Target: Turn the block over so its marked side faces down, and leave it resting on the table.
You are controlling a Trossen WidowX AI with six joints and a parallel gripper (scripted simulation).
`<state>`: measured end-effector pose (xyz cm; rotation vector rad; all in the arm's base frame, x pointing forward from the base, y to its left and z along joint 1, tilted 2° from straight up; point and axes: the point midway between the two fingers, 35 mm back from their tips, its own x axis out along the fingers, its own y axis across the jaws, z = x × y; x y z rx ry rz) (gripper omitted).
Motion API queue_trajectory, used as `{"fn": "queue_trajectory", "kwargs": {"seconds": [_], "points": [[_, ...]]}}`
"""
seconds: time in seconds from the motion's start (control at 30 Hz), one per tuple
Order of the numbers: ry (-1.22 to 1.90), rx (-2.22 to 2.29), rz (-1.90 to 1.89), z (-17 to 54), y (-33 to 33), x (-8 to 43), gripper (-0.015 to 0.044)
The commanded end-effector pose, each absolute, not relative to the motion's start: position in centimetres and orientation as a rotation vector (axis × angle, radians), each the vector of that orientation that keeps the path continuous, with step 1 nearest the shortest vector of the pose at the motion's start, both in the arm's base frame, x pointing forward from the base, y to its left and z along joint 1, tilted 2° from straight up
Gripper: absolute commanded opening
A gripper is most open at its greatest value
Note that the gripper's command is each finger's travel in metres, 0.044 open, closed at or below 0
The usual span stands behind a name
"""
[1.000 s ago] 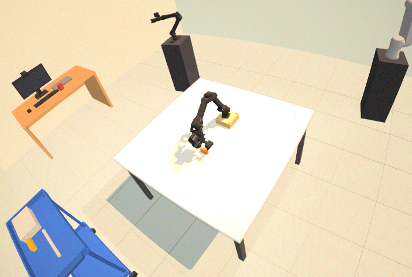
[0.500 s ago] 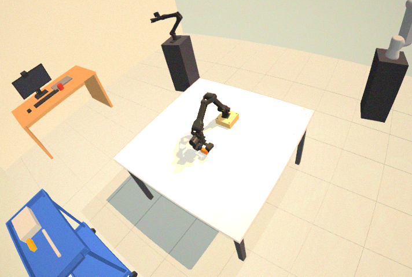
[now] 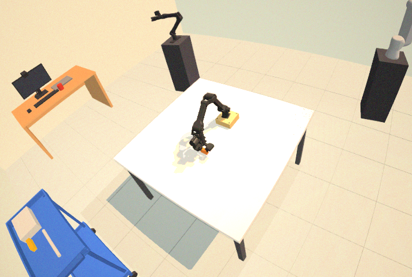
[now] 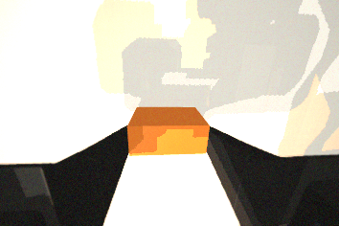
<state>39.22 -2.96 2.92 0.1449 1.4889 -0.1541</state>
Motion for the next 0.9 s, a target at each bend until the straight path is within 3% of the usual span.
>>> {"fn": "queue_trajectory", "kwargs": {"seconds": [0.0,0.43,0.63,0.87], "points": [[1.492,0.143,-0.148,2.8,-2.9,39.1,0.0229],[1.492,0.143,-0.148,2.8,-2.9,39.1,0.0142],[1.492,0.143,-0.148,5.7,-2.9,38.9,0.0],[1.47,0.139,-0.149,5.7,-2.9,39.0,0.0]]}}
